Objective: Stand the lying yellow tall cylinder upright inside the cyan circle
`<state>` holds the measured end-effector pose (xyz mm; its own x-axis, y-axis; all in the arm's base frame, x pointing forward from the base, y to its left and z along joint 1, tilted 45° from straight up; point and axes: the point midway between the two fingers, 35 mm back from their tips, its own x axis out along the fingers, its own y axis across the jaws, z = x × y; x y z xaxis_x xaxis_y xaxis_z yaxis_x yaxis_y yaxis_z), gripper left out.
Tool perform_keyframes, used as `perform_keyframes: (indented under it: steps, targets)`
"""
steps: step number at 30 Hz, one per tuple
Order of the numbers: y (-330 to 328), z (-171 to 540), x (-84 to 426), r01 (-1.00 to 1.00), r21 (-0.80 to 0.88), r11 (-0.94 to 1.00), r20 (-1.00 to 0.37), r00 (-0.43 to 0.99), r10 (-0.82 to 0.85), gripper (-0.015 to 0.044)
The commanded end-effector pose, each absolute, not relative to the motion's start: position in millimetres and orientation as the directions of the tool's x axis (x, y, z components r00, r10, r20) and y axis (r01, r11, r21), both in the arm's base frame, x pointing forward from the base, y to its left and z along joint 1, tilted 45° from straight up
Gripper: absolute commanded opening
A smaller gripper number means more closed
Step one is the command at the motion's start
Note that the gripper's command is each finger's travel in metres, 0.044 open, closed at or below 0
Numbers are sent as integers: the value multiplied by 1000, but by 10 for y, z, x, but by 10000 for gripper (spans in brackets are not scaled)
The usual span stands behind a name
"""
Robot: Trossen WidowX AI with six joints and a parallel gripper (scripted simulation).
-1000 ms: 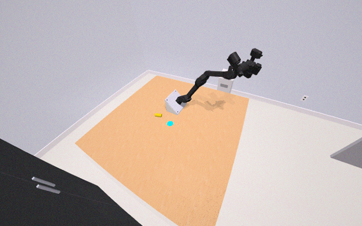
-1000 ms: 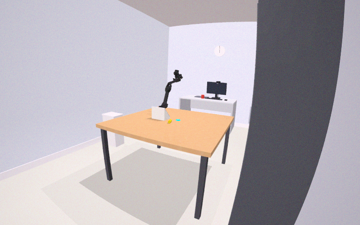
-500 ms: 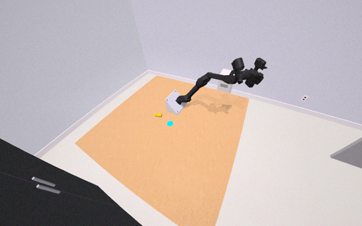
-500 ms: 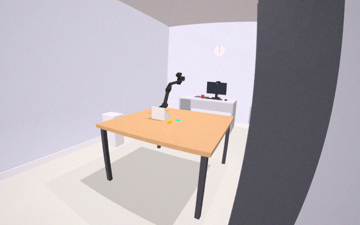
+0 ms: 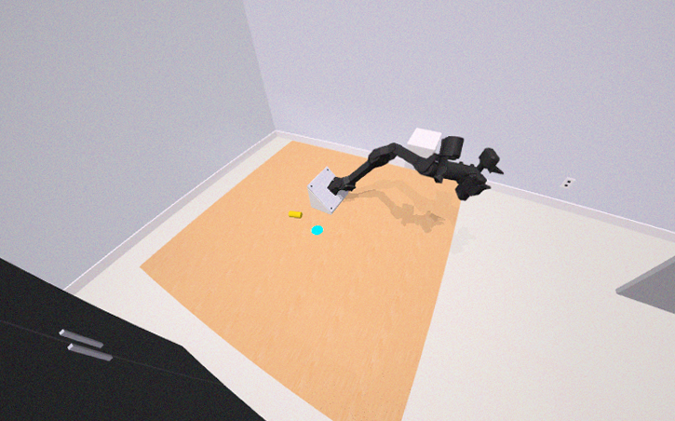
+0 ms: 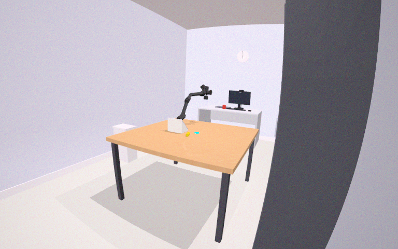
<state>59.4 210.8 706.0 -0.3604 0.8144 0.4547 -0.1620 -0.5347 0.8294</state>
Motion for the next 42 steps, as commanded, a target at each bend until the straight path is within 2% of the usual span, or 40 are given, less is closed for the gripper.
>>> perform_keyframes:
  steps: [1,10,20,32,42]
  targets:
    - [2320,6874,1151,-169,862,-478,437,-231,869,309]
    - [2464,6445,2147,-177,915,-362,370,11,929,309]
    - [2323,5808,3202,-142,966,-216,248,272,930,309]
    - [1781,4866,4243,-27,999,-40,48,529,847,309]
    - [1104,3985,4818,126,988,85,-148,668,729,309]
